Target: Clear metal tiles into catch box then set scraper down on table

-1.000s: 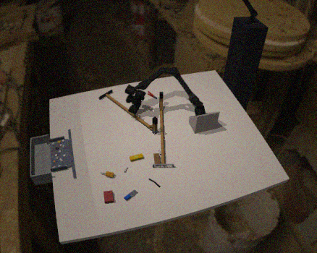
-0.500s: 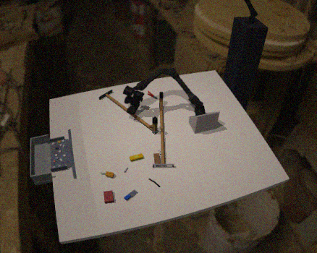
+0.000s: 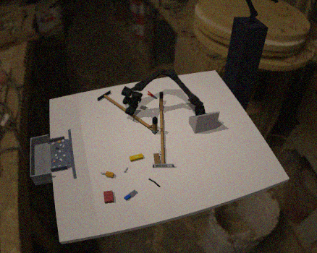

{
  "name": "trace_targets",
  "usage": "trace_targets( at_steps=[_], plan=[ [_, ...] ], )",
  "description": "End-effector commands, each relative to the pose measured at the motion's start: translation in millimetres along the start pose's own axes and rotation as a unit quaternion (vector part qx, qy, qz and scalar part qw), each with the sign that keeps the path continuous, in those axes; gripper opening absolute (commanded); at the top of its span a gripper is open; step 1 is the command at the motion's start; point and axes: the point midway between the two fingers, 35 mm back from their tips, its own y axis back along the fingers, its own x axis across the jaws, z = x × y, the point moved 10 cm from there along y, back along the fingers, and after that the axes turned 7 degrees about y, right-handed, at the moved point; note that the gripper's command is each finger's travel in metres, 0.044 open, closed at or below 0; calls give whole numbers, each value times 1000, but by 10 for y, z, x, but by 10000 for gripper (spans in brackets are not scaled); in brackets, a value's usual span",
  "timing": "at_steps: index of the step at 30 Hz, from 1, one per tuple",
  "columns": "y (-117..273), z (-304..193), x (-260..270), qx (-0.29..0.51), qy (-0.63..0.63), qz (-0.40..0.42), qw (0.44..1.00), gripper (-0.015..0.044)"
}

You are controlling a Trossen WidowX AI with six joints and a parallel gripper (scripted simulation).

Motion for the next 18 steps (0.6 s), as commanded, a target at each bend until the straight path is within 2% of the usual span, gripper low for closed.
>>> trace_targets(
  at_steps=[1,18],
  plan=[
    [0,29,39,-1,-3,-1,1000,0],
    [-17,121,179,-1,-3,0,1000,0]
  ],
)
